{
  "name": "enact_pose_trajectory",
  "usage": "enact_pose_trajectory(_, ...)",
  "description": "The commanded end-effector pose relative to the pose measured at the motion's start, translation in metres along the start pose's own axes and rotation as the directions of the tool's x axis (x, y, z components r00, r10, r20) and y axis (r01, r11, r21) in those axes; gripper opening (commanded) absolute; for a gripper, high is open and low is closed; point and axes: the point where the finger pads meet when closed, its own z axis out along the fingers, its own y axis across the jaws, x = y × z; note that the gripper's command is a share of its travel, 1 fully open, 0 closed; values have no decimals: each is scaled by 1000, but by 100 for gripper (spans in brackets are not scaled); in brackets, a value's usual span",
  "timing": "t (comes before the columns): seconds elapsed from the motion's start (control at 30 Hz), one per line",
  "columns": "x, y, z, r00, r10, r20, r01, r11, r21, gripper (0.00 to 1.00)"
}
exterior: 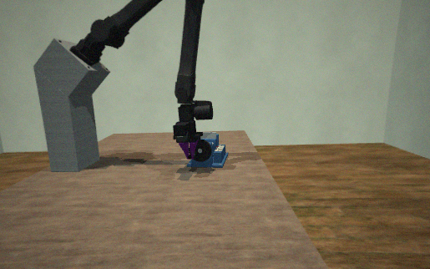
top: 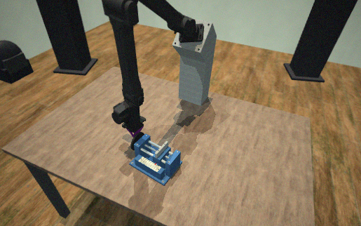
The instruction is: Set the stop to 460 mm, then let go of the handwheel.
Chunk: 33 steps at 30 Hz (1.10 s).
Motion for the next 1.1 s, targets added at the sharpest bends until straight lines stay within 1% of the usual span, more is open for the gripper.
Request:
enact_pose_trajectory(0.0,6,-18,20,1000,6,-5,-6,998,65,6)
enact_pose_trajectory(0.17,6,4,36,1000,8,-5,-7,998,64,6)
enact_pose_trajectory(0.33,6,9,39,1000,6,-6,-6,998,64,6)
enact_pose_trajectory(0.5,6,14,38,1000,6,-6,-6,998,64,6)
enact_pose_trajectory(0.73,6,47,30,1000,7,-5,-7,998,61,6)
enact_pose_trajectory(0.8,6,47,30,1000,7,-5,-7,998,61,6)
enact_pose_trajectory(0.93,6,58,29,1000,5,-5,-5,999,36,6)
enact_pose_trajectory(1.0,6,58,29,1000,5,-5,-5,999,36,6)
enact_pose_trajectory(1.07,6,56,29,1000,7,-5,-7,999,51,6)
